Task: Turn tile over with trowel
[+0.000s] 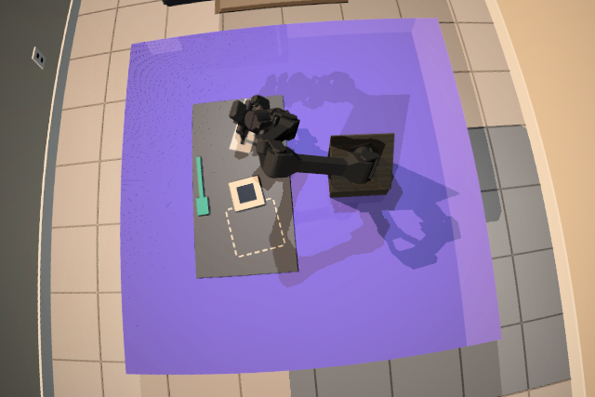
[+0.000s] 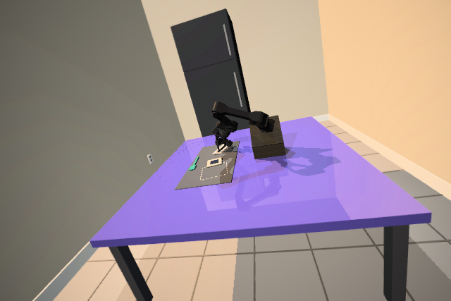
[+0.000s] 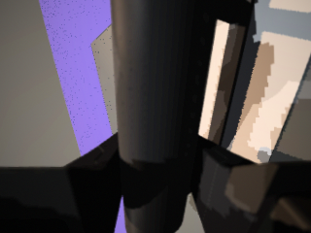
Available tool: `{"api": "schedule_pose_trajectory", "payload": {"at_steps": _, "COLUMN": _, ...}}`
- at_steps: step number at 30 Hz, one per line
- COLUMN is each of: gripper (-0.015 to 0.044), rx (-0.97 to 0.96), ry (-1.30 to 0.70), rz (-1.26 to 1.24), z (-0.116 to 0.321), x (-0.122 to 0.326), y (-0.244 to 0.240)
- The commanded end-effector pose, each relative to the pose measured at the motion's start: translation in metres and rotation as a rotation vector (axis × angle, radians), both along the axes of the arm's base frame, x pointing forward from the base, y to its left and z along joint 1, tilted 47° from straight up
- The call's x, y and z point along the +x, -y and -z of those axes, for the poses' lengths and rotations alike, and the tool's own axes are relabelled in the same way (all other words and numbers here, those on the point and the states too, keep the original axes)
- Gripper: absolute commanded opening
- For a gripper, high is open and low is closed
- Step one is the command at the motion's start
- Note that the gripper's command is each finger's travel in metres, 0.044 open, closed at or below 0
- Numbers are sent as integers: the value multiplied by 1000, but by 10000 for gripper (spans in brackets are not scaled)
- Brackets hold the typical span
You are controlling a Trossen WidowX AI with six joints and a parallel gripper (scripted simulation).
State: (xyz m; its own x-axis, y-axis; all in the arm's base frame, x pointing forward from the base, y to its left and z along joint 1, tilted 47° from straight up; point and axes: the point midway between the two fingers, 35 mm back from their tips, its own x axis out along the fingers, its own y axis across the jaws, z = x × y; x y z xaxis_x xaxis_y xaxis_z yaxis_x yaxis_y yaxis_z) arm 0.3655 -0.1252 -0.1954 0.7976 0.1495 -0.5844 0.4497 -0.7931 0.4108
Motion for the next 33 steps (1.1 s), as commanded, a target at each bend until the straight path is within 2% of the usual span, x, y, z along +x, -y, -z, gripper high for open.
{"api": "schedule_pose_trajectory", "payload": {"at_steps": 1, "gripper": 122, "rx": 2, "ry": 1, "rz": 1, "z": 0, "x": 1, "y": 0}}
{"api": "schedule_pose_trajectory", "payload": {"at_steps": 16, "gripper": 22, "rx": 2, "ry": 1, "rz": 1, "z": 0, "x": 1, "y": 0}}
{"api": "schedule_pose_trajectory", "payload": {"at_steps": 17, "gripper": 0, "rx": 1, "ry": 1, "rz": 1, "z": 0, "x": 1, "y": 1}}
{"api": "schedule_pose_trajectory", "payload": {"at_steps": 33, "gripper": 0, "rx": -2, "ry": 0, "rz": 1, "z": -41, "x": -10, "y": 44}}
